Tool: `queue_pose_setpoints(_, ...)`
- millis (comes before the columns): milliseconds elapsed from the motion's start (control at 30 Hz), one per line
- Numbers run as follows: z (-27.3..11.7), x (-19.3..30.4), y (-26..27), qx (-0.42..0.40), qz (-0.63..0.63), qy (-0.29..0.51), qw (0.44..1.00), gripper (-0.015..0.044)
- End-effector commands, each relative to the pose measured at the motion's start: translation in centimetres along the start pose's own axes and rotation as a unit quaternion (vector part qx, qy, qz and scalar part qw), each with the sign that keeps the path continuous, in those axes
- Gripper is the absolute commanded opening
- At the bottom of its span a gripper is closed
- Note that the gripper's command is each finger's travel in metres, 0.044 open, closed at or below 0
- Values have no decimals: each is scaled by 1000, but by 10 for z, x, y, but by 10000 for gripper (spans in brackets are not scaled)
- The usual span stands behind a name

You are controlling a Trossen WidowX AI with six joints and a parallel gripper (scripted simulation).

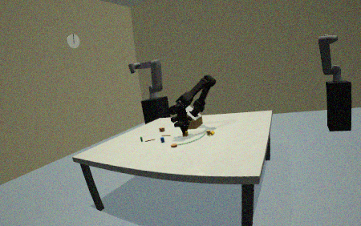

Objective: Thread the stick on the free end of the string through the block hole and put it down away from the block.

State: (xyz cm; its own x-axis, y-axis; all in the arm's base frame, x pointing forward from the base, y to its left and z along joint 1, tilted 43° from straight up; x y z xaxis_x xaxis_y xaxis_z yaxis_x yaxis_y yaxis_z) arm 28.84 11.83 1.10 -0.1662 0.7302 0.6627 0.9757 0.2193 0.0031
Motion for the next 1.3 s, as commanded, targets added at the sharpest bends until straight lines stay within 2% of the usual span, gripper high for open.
queue_pose_setpoints(0, 0, 5, 1, -3, -4, -32, 999, 0)
queue_pose_setpoints(800, 9, 33, 0, -14, -2, -232, 973, 0)
queue_pose_setpoints(1267, 12, 39, 0, -16, -2, -275, 961, 0)
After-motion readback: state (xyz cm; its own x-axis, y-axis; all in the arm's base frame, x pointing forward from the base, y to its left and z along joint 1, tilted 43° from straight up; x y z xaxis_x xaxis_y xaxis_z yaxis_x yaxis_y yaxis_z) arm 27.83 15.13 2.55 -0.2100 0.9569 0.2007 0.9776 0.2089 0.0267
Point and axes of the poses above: the point midway between the two fingers, 35 mm back from their tips, its own z axis out along the fingers, its own y axis across the jaws, x = y × z, the point moved 1 cm from there along -z, back along the fingers, and after that the axes turned 3 degrees about z, right-handed, at the moved point
